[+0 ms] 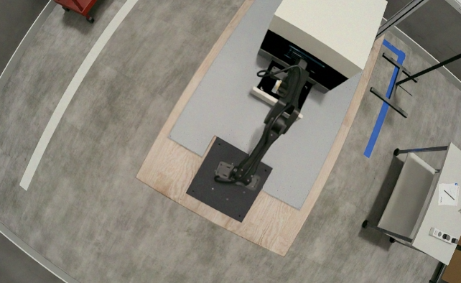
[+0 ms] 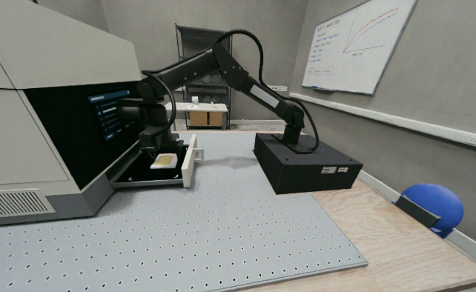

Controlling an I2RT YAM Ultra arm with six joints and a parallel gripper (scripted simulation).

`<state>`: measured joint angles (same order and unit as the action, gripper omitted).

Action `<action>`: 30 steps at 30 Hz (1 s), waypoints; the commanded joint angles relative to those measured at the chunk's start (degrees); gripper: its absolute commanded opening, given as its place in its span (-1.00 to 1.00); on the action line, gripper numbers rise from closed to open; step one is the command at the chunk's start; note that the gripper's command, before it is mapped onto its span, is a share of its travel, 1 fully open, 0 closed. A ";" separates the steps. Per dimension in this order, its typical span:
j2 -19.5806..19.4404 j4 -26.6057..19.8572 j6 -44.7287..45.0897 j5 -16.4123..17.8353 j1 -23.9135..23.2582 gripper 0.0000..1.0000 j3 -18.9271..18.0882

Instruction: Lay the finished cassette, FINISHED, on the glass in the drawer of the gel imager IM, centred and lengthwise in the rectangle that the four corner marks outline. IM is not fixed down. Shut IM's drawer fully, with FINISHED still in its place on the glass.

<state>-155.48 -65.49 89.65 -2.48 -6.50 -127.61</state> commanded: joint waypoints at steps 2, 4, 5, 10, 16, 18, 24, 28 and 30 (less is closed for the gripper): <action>1.02 0.06 -0.10 0.27 0.28 0.83 -0.43; 1.02 0.06 -0.10 0.27 0.28 0.83 -0.43; 1.02 0.06 -0.10 0.27 0.28 0.83 -0.43; 1.02 0.06 -0.10 0.27 0.28 0.83 -0.43; 1.02 0.06 -0.10 0.27 0.28 0.83 -0.43; 1.02 0.06 -0.10 0.27 0.28 0.83 -0.43; 1.02 0.06 -0.10 0.27 0.28 0.83 -0.43; 1.02 0.06 -0.10 0.27 0.28 0.83 -0.43; 2.06 -0.34 -0.25 0.76 0.28 0.83 -0.16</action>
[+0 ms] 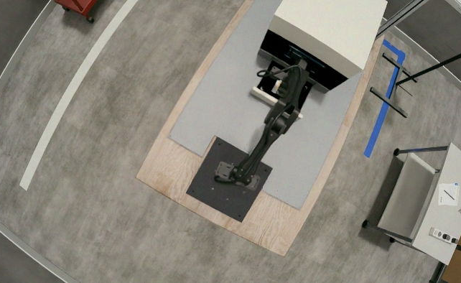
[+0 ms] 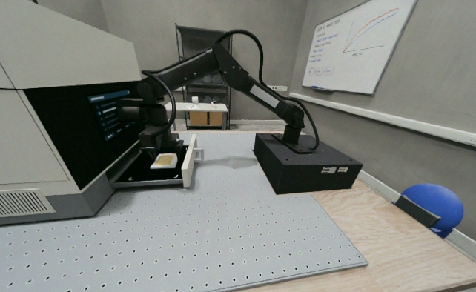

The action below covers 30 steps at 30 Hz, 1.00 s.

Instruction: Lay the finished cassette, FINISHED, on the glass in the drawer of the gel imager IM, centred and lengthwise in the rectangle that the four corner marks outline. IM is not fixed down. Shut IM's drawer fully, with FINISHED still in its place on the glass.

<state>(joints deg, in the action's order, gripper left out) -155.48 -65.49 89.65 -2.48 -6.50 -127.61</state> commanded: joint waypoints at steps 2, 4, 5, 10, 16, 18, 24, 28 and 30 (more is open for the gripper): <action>2.13 -0.78 -0.21 0.76 0.22 0.83 -0.36; 2.14 -0.82 -0.19 0.76 0.19 0.83 -0.36; 2.14 -0.82 -0.19 0.76 0.19 0.83 -0.36; 2.20 -0.87 -0.07 0.75 0.04 0.83 -0.34; 2.27 -0.93 0.08 0.75 -0.15 0.83 -0.31; 2.29 -0.95 0.13 0.75 -0.21 0.83 -0.30; 2.33 -0.99 0.23 0.75 -0.34 0.83 -0.28; 2.38 -1.02 0.32 0.74 -0.46 0.83 -0.26; 2.40 -1.04 0.37 0.74 -0.48 0.83 -0.25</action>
<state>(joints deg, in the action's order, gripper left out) -155.48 -65.49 89.65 -2.48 -6.50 -127.61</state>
